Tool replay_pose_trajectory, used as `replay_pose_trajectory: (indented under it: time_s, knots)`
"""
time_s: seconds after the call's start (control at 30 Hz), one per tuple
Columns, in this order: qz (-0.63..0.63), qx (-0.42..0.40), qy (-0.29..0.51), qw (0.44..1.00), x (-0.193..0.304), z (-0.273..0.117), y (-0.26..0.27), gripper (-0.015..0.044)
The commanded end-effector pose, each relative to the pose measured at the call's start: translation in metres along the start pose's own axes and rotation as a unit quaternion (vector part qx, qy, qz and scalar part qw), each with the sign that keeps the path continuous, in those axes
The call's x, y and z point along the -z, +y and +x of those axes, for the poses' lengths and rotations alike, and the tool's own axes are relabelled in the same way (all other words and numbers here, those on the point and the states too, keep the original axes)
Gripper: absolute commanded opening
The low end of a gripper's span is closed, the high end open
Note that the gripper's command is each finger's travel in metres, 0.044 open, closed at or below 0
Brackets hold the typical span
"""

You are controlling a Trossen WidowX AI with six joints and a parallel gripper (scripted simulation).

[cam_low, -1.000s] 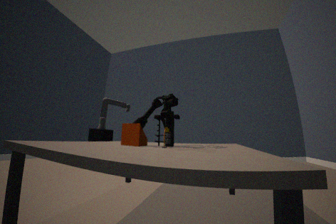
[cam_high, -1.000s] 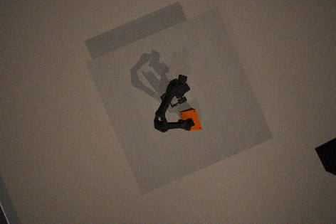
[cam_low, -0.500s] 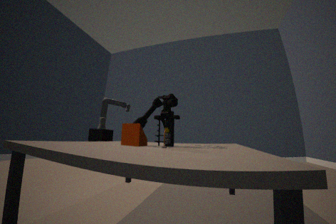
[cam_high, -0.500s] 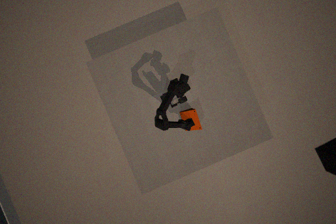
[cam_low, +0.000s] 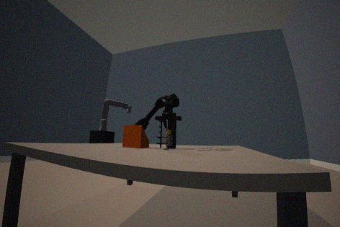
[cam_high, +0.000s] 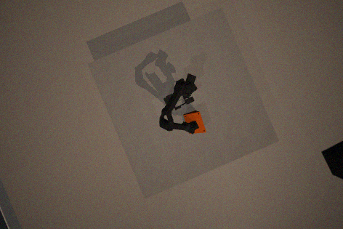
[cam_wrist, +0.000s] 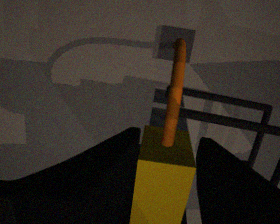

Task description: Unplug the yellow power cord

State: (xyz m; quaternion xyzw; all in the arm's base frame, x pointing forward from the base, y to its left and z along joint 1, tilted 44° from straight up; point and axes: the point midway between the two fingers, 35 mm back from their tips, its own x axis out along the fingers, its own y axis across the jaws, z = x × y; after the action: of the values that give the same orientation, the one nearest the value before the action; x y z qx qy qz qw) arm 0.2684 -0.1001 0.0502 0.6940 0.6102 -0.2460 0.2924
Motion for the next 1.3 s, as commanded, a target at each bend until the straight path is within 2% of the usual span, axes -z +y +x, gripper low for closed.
replay_pose_trajectory:
  time_s: [0.0, 0.03, 0.23, 0.77, 1.27]
  knots:
    - [0.016, -0.008, -0.019, 1.000, -0.028, -0.010, -0.003, 0.0000]
    - [0.016, -0.008, -0.019, 1.000, -0.030, -0.010, -0.003, 0.0000]
    - [0.010, -0.005, -0.019, 1.000, -0.020, -0.006, -0.002, 0.0157]
    - [0.016, -0.008, -0.017, 1.000, -0.020, -0.013, -0.002, 0.0160]
    - [0.016, -0.008, -0.017, 1.000, 0.003, -0.012, -0.001, 0.0160]
